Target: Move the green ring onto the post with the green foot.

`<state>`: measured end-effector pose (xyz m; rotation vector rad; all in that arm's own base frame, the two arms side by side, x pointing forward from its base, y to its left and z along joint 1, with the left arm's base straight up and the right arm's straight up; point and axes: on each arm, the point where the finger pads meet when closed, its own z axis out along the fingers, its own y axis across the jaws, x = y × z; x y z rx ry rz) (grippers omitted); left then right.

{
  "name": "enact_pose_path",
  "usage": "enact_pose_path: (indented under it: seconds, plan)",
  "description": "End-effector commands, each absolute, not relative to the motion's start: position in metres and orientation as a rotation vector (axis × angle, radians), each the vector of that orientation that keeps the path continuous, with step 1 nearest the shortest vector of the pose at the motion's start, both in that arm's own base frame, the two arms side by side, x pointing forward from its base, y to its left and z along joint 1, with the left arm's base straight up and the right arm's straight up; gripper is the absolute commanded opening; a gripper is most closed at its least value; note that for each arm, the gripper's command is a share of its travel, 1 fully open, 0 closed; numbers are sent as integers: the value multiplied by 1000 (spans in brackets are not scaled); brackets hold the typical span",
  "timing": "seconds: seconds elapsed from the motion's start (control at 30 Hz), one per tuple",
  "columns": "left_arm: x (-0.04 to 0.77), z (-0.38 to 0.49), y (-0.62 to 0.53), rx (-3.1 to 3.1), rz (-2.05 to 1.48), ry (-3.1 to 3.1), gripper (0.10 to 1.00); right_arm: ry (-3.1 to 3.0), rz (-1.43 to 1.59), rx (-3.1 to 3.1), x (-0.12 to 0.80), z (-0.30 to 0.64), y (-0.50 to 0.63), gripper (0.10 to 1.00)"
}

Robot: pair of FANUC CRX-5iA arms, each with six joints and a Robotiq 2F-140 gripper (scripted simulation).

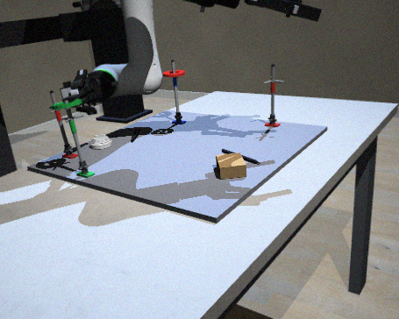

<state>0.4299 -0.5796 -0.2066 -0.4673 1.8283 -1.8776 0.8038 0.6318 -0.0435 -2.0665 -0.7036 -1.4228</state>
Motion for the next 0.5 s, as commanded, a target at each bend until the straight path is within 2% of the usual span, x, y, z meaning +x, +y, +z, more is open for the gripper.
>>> enact_pose_path:
  seconds: [0.0,0.47]
  plan:
    - [431,-209,-580,-467,-1879,1827,99,-703,-1426,-2063,804,-41,632,1000]
    - [432,-220,-580,-467,-1879,1827,99,-703,-1426,-2063,804,-41,632,1000]
